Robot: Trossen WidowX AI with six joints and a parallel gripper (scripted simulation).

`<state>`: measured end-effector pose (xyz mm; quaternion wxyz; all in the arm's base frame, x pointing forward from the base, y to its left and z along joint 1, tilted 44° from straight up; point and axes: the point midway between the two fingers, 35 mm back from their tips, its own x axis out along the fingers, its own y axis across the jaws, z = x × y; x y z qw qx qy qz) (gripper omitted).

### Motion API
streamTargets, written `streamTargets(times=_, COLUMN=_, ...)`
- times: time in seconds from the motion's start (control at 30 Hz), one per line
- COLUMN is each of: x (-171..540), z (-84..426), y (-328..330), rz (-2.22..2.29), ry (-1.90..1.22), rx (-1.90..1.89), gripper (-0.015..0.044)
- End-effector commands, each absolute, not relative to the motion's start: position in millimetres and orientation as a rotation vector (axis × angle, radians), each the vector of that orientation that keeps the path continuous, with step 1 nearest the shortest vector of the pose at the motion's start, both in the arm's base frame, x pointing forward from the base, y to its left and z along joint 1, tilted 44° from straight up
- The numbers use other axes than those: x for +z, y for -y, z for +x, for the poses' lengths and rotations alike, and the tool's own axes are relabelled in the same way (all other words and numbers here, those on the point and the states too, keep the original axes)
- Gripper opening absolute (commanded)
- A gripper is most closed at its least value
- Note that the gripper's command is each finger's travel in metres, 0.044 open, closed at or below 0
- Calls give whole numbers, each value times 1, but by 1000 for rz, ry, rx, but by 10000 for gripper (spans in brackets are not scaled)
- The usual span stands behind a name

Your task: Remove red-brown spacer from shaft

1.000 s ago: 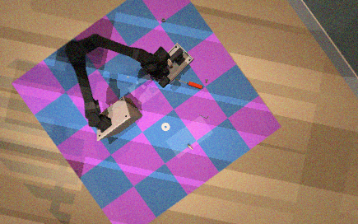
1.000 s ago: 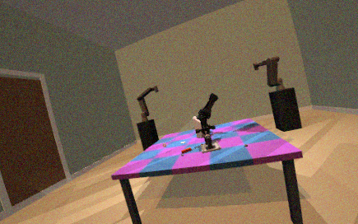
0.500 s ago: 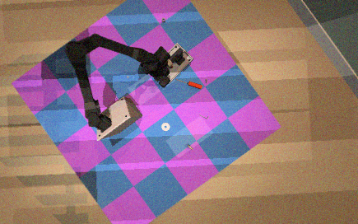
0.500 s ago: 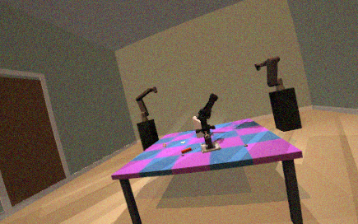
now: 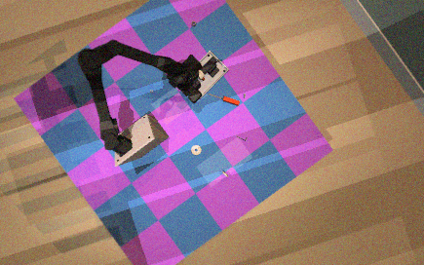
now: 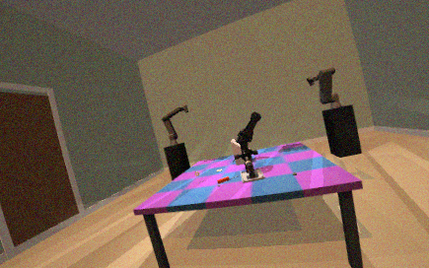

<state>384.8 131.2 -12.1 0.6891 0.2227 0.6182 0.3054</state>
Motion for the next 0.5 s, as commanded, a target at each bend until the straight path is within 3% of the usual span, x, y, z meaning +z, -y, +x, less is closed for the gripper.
streamTargets(times=0.0, x=-11, z=386, y=-131, rz=499, ry=-1381, rx=681, gripper=0)
streamTargets(times=0.47, x=-11, z=388, y=-132, rz=499, ry=-1381, rx=681, gripper=0)
